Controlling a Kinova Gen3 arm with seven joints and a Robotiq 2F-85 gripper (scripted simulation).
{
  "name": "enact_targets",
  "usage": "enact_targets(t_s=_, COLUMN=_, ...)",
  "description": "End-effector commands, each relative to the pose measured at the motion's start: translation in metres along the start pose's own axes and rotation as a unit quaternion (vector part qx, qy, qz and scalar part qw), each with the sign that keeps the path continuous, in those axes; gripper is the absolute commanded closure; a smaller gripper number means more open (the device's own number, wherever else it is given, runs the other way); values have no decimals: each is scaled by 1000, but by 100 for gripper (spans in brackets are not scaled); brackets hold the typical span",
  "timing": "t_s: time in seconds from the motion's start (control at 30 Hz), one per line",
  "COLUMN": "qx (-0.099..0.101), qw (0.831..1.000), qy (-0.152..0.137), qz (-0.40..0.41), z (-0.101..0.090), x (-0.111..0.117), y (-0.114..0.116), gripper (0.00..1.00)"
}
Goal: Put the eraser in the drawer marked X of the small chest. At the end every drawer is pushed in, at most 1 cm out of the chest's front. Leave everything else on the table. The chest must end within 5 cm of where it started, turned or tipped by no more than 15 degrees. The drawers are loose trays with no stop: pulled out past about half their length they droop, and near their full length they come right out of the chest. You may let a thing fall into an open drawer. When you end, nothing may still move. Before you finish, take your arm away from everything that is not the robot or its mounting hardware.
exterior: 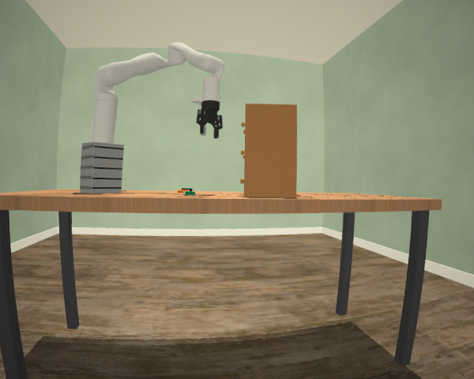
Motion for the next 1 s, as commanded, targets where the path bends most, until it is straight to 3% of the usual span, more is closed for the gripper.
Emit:
enact_targets(t_s=0.0, qx=2, qw=1000, qy=-1, qz=18, z=0, x=4, y=2, gripper=0)
enact_targets(t_s=0.3, qx=2, qw=995, qy=-1, qz=99, z=1, x=12, y=7, gripper=0)
enact_targets(t_s=0.7, qx=2, qw=973, qy=-1, qz=230, z=1, x=24, y=13, gripper=0)
enact_targets(t_s=0.97, qx=2, qw=940, qy=-2, qz=341, z=1, x=34, y=19, gripper=0)
Point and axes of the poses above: the point where the finger pads meet when closed, its own z axis out along the fingers, its own y axis across the jaws, x = y × z, the point moved 9 cm from there along -z, back along the fingers, and after that the axes turned 12 degrees about z, right-handed, at the moved point
